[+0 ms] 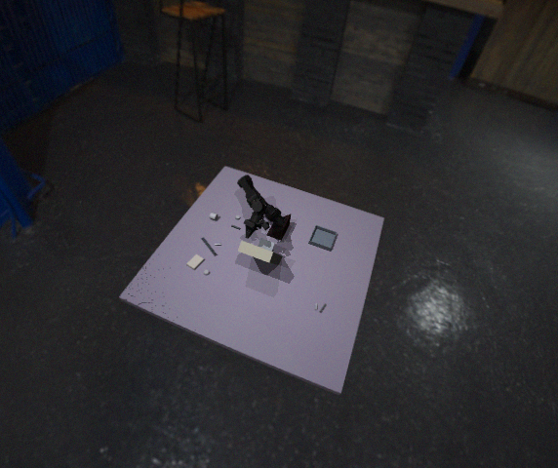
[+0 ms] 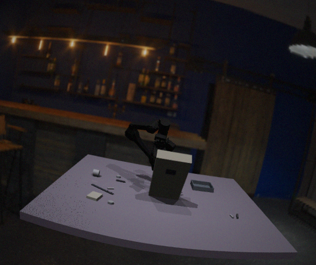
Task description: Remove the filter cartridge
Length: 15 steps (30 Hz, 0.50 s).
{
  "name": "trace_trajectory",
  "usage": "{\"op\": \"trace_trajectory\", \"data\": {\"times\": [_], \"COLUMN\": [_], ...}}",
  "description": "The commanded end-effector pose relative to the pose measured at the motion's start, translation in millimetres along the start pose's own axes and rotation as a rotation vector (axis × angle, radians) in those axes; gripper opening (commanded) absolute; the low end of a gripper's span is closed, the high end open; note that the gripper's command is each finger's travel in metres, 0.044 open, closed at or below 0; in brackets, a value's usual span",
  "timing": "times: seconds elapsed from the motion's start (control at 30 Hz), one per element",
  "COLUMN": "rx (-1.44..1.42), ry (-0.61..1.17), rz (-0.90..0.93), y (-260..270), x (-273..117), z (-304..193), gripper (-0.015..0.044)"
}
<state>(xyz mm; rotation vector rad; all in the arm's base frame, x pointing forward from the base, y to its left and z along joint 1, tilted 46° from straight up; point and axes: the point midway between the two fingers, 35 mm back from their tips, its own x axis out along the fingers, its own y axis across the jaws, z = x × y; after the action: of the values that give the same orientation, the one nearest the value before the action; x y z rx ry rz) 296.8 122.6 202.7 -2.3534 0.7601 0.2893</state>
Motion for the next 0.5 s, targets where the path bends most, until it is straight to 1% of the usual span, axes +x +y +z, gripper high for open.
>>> {"op": "trace_trajectory", "data": {"times": [0.0,0.1,0.47], "rx": [-0.129,-0.177,-0.178], "ry": [-0.077,-0.1,-0.1], "rz": [-0.103,-0.138,-0.138], "y": [3.7,8.9,9.0], "x": [-34.3,-46.9,-46.8], "z": [63.7,84.5,85.0], "gripper": [0.0111,0.0111,0.0111]}}
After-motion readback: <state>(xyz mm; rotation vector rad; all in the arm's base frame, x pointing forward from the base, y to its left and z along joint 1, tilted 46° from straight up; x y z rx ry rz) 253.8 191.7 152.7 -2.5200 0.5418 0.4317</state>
